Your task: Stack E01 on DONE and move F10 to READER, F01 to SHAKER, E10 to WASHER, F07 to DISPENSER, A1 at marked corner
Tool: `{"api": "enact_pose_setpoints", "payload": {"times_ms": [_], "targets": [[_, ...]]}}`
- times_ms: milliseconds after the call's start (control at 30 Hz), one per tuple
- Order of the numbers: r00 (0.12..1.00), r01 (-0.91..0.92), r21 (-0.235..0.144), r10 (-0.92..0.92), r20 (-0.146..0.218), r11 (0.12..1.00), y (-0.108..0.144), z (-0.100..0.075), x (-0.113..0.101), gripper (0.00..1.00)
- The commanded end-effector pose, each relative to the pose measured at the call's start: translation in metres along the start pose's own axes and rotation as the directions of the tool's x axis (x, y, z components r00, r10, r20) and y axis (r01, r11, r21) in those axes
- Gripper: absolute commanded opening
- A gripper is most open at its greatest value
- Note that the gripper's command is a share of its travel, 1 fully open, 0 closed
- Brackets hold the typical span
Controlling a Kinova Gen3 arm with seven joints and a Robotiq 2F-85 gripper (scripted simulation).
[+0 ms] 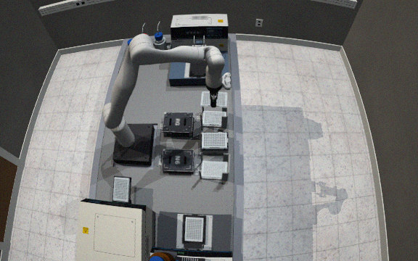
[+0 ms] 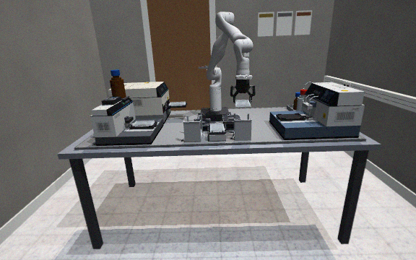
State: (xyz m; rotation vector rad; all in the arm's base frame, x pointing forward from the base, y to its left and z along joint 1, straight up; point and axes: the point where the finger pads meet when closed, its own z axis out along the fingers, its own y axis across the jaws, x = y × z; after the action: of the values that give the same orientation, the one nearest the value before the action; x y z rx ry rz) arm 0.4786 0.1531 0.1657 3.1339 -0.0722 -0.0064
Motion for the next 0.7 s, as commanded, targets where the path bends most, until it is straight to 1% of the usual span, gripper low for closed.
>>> {"api": "enact_pose_setpoints", "payload": {"times_ms": [0,167,200,233,467,567,667], "targets": [[1.0,-0.001,0.0,0.001,-0.004,1.0,0.0,-0.002,0.001,0.94],[1.0,-0.001,0.0,0.001,-0.004,1.0,0.0,-0.002,0.001,0.94],[1.0,-0.021,0.0,0.021,-0.003,1.0,-0.003,-0.005,-0.001,0.94],[0.999,-0.035,0.001,0.035,0.001,0.999,-0.006,-0.005,-0.004,0.94],[0.993,-0.116,0.005,0.116,-0.008,0.993,-0.027,-0.004,-0.014,0.94],[0.992,-0.124,0.002,0.124,-0.009,0.992,-0.028,-0.004,-0.016,0.94],[0.987,-0.163,0.006,0.163,-0.007,0.987,-0.038,-0.004,-0.021,0.94]]}}
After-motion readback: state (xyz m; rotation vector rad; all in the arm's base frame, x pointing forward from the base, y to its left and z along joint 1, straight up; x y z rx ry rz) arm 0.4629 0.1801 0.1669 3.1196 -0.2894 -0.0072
